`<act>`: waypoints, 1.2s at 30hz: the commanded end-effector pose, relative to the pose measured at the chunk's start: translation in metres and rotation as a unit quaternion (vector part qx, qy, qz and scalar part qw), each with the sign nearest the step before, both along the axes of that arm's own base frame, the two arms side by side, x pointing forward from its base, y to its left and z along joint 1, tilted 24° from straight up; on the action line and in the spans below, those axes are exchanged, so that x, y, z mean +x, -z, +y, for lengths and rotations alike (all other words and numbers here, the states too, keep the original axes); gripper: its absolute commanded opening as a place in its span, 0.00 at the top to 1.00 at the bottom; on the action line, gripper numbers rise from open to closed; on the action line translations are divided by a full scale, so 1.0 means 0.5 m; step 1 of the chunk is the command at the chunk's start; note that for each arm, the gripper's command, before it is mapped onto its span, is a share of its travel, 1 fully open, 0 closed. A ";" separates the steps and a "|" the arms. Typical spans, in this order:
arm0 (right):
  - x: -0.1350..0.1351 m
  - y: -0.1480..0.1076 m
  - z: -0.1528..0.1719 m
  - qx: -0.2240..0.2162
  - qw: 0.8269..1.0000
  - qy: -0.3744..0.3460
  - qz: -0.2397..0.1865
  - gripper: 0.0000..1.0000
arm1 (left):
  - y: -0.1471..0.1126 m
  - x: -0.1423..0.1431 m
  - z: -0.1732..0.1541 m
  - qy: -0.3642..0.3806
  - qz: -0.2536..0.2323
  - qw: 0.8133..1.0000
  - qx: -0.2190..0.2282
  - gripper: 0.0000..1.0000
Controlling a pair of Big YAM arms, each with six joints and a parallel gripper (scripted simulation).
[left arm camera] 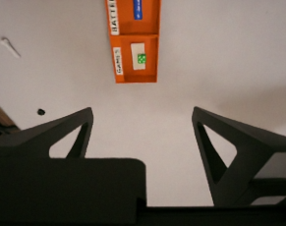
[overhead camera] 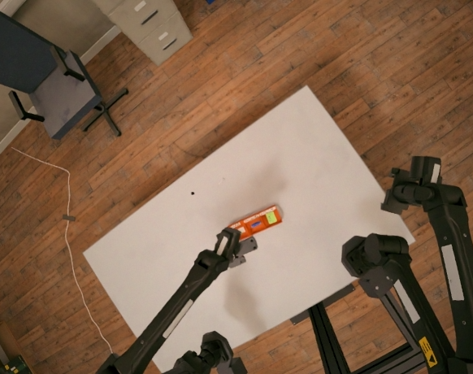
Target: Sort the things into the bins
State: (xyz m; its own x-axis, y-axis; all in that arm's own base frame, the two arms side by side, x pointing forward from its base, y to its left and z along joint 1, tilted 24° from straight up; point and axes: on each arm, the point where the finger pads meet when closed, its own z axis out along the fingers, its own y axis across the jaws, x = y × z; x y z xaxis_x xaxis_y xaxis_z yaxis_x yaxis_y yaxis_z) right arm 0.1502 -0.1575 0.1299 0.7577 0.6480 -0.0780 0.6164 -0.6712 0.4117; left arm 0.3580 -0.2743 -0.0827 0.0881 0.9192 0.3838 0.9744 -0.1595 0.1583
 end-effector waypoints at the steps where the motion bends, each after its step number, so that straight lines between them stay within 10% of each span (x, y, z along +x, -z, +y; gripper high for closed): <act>1: -0.007 -0.003 0.001 0.003 1.000 0.005 0.001 0.00 | -0.053 0.047 -0.035 -0.015 -0.024 0.999 -0.026 0.00; 36: -0.007 -0.003 0.001 0.003 1.000 0.005 0.001 0.00 | -0.026 0.023 -0.026 -0.004 -0.012 1.000 -0.013 0.00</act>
State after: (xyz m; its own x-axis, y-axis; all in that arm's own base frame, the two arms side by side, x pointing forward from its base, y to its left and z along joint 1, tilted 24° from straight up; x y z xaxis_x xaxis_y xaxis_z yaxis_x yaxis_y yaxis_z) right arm 0.1502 -0.1575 0.1299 0.7577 0.6480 -0.0780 0.6164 -0.6712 0.4117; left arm 0.3612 -0.2754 -0.0775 0.0782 0.9213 0.3810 0.9751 -0.1502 0.1630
